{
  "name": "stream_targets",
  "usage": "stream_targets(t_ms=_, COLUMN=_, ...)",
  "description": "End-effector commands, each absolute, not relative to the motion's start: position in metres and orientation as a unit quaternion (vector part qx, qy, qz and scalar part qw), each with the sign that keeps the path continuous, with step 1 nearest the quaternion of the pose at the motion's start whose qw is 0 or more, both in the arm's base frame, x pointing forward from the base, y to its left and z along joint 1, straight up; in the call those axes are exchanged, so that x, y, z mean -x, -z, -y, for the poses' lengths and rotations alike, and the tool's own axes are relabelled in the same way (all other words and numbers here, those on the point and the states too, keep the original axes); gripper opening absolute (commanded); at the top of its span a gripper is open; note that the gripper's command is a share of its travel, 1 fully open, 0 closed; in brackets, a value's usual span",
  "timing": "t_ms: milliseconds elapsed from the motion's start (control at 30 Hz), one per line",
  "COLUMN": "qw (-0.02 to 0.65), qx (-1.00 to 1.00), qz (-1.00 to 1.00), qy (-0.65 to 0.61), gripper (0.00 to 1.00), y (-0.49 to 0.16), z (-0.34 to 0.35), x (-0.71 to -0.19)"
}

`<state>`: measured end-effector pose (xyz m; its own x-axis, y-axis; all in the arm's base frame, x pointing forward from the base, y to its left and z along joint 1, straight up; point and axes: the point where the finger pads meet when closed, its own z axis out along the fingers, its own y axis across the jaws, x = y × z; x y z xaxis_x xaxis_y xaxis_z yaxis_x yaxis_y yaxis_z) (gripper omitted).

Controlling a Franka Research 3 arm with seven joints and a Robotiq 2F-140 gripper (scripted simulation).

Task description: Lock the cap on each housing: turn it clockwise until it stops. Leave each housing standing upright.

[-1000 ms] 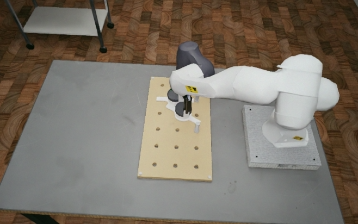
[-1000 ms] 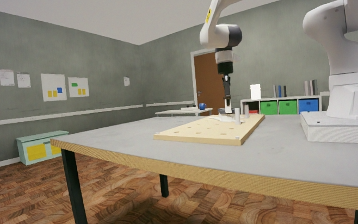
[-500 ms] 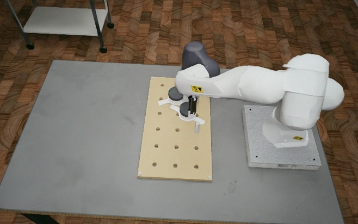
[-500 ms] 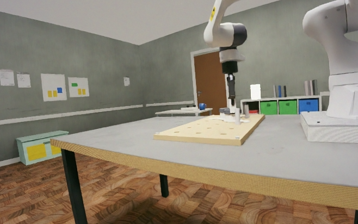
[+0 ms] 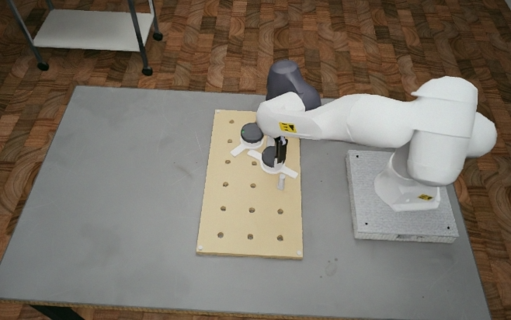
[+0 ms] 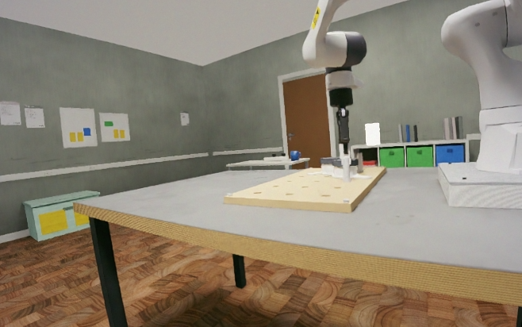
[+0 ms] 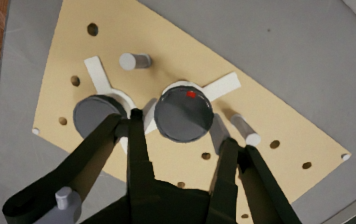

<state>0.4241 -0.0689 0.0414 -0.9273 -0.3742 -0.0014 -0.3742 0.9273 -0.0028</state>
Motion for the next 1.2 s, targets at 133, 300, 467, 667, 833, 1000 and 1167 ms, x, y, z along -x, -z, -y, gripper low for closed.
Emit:
stream_targets(t_ms=133, qw=0.0, qx=0.195, qz=-0.981, qy=0.0, gripper=0.1, y=-0.04, z=0.07, x=-0.413)
stream_targets(t_ms=300, qw=0.0, qx=0.195, qz=-0.981, qy=0.0, gripper=0.1, y=-0.04, z=0.07, x=-0.408)
stream_targets(t_ms=467, qw=0.0, qx=0.195, qz=-0.981, qy=0.0, gripper=0.1, y=-0.04, z=0.07, x=-0.406)
stream_targets(t_ms=667, qw=0.0, qx=0.195, qz=-0.981, qy=0.0, gripper=0.1, y=-0.04, z=0.07, x=-0.402)
stream_targets(t_ms=833, qw=0.0, qx=0.195, qz=-0.981, qy=0.0, gripper=0.1, y=-0.04, z=0.07, x=-0.399)
stream_targets(t_ms=1000, qw=0.0, qx=0.195, qz=-0.981, qy=0.0, gripper=0.1, y=-0.04, z=0.07, x=-0.398)
stream_targets(t_ms=1167, qw=0.0, qx=0.195, qz=-0.981, qy=0.0, gripper=0.1, y=-0.04, z=0.071, x=-0.397)
